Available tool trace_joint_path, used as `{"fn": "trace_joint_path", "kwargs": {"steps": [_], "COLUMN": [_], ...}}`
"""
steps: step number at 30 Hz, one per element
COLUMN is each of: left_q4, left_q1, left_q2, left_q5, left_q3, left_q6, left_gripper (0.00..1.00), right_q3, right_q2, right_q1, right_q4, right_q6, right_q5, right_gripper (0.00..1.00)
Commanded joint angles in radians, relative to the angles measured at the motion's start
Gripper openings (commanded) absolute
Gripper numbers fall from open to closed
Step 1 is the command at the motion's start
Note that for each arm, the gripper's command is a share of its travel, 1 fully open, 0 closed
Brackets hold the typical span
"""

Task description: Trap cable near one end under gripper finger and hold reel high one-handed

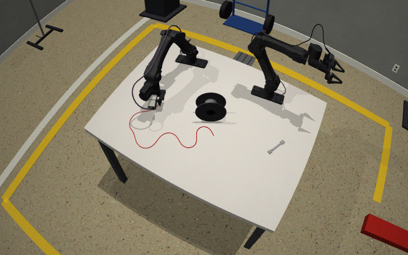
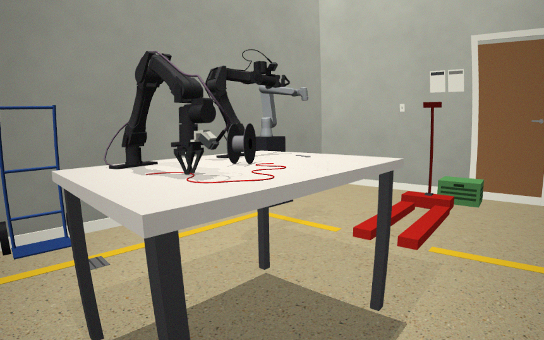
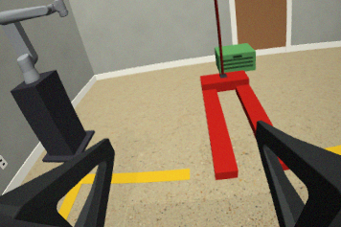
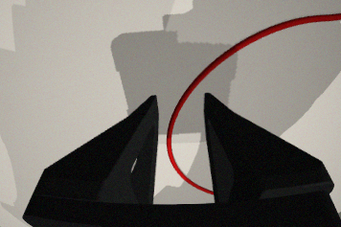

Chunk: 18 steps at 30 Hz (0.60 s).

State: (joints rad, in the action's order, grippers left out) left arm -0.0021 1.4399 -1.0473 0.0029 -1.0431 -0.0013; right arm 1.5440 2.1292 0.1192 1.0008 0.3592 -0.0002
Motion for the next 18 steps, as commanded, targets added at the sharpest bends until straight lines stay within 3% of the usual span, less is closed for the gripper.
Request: {"fn": "trace_joint_path", "kwargs": {"steps": [1,18], "left_q4": [-0.009,-0.009], "left_q1": [-0.004,-0.004], "left_q2": [-0.009,-0.009], "left_q5": [-0.011,-0.011], "left_q3": [0.006,0.006], "left_q6": [0.007,0.007], "left_gripper": [1.0,1.0], "right_q3": [-0.021,-0.022], "right_q2": [-0.028,-0.028], "right_q1": [0.012,0.007], "right_q4": [-0.017,-0.016], "right_q6": [0.007,0.007], "right_q5": [0.003,0.0], "right_gripper": [0.26,0.07]}}
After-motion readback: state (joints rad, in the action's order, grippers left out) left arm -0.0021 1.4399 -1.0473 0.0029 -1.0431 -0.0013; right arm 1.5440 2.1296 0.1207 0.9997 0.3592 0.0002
